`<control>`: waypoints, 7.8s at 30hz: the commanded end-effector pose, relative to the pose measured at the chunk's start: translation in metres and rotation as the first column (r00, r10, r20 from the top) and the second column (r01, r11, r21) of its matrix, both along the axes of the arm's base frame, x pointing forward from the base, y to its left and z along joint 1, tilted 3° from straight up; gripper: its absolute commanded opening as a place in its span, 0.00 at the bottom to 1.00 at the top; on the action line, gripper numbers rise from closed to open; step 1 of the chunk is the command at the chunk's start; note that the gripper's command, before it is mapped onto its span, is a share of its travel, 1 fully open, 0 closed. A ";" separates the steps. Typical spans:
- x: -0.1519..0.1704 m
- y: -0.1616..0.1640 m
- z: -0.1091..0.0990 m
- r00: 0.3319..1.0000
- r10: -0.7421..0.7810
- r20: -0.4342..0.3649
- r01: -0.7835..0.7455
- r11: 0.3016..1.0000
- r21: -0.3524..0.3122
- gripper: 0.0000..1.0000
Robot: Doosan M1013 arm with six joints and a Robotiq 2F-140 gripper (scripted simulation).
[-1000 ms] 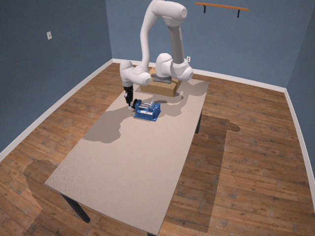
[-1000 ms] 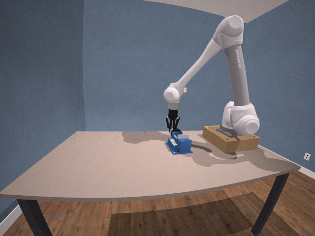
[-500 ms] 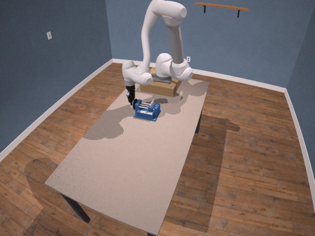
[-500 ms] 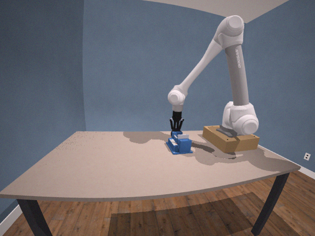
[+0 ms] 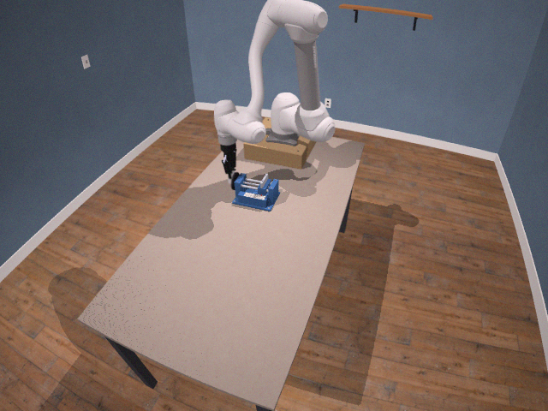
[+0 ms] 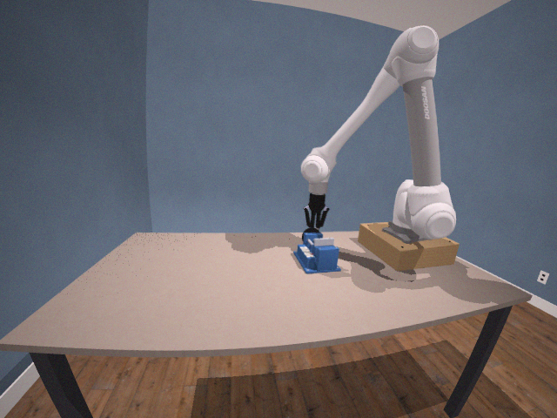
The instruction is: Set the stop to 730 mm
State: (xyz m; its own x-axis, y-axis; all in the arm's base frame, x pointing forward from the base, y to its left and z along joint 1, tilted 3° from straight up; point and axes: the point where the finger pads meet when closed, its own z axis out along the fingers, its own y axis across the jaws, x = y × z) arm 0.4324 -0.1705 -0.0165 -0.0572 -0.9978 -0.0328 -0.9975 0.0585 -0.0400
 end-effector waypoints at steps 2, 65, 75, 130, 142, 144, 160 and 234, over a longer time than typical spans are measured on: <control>-0.003 0.000 0.005 1.000 0.000 0.000 0.000 1.000 0.000 0.04; 0.058 -0.004 0.029 1.000 0.000 0.000 0.000 1.000 0.000 0.04; 0.060 -0.004 0.022 1.000 0.000 0.000 0.000 1.000 0.000 0.04; 0.051 -0.003 -0.006 1.000 0.000 0.000 0.000 1.000 0.000 0.04; 0.050 -0.003 -0.006 1.000 0.000 0.000 0.000 1.000 0.000 0.04; 0.050 -0.003 -0.006 1.000 0.000 0.000 0.000 1.000 0.000 0.04; 0.050 -0.003 -0.006 1.000 0.000 0.000 0.000 1.000 0.000 0.04; 0.051 0.014 0.115 1.000 0.000 0.000 0.000 1.000 0.000 0.33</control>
State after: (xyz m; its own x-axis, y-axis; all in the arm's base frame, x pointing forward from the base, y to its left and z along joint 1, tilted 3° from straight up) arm 0.4792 -0.1713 0.0968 -0.0547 -0.9980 -0.0330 -0.9976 0.0560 -0.0399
